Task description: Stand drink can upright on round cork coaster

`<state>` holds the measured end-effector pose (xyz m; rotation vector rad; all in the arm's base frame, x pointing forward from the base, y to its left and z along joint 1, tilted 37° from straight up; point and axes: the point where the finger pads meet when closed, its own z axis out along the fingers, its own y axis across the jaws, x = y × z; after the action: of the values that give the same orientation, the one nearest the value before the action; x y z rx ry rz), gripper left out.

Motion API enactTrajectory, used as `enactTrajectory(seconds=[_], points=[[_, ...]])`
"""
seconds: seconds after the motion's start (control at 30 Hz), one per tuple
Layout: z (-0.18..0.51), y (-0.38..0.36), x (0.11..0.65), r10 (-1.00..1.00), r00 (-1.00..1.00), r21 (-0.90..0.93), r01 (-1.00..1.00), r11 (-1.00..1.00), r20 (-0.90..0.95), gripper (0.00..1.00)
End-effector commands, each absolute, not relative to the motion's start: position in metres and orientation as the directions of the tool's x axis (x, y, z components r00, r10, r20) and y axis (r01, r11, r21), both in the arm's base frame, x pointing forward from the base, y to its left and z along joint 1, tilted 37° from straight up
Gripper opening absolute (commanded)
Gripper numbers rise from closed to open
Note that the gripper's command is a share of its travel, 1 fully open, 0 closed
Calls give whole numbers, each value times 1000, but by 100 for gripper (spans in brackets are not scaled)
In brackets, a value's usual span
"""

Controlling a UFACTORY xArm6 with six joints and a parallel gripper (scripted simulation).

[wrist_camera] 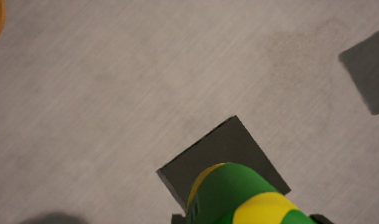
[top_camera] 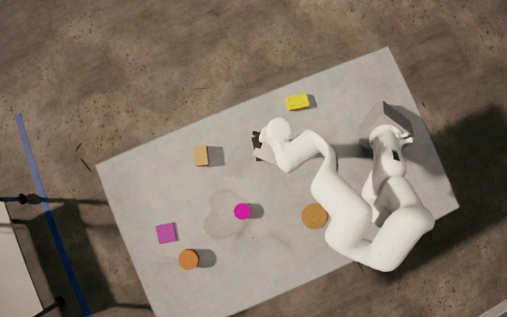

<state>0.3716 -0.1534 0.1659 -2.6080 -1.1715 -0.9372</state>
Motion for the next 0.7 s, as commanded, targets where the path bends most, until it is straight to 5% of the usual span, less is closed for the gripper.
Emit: enactTrajectory(seconds=[0.0,0.67], points=[[168,-151,372,633,505,128,714,-688,587,0],[181,-109,372,648,518,102,732,-674,559,0]])
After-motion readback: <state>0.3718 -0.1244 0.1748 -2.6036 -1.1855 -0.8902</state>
